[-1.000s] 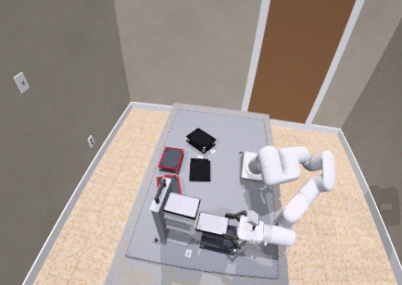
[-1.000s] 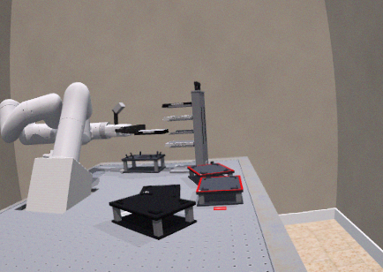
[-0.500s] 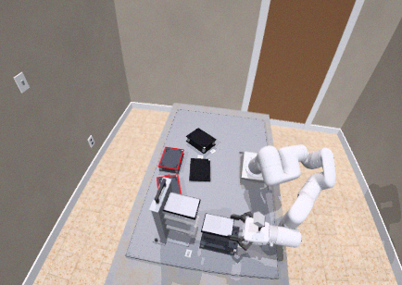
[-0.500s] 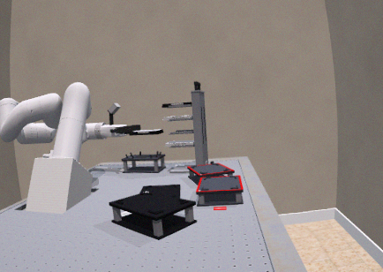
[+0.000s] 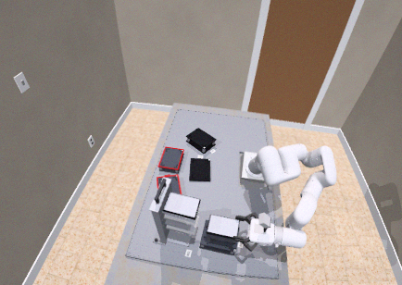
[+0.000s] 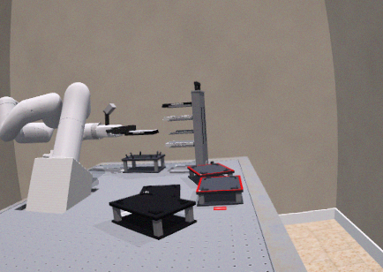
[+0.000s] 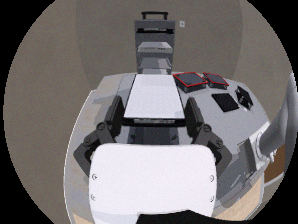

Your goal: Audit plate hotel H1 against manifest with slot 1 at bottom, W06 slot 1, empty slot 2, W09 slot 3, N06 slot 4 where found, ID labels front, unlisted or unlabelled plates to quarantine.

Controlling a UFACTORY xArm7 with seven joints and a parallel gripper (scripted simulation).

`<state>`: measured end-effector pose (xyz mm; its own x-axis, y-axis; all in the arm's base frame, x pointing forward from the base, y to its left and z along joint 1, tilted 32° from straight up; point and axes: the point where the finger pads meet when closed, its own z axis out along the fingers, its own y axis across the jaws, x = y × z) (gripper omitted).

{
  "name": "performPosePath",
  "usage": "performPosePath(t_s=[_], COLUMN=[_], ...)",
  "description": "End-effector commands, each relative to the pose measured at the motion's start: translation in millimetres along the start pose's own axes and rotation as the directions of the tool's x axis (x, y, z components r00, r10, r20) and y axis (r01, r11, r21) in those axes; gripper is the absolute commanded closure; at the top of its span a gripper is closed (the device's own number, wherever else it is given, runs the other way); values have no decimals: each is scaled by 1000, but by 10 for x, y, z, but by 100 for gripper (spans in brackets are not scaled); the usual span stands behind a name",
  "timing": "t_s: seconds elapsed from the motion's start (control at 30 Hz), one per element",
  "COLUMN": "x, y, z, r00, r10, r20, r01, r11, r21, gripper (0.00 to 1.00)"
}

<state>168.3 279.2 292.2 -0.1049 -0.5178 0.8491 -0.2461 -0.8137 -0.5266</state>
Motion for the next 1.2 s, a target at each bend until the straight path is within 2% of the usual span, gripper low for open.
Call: performPosePath(t_s=[0.0, 0.3, 1.17], x=[9, 9, -356], y=[4, 4, 3], z=[-8, -8, -8], r00=[1000, 1000, 1000], r10=[2, 2, 2], r20=[1, 1, 1], r01=[-2, -2, -2], r11=[1000, 1000, 1000], r21=[-2, -2, -2], gripper=[100, 100, 100])
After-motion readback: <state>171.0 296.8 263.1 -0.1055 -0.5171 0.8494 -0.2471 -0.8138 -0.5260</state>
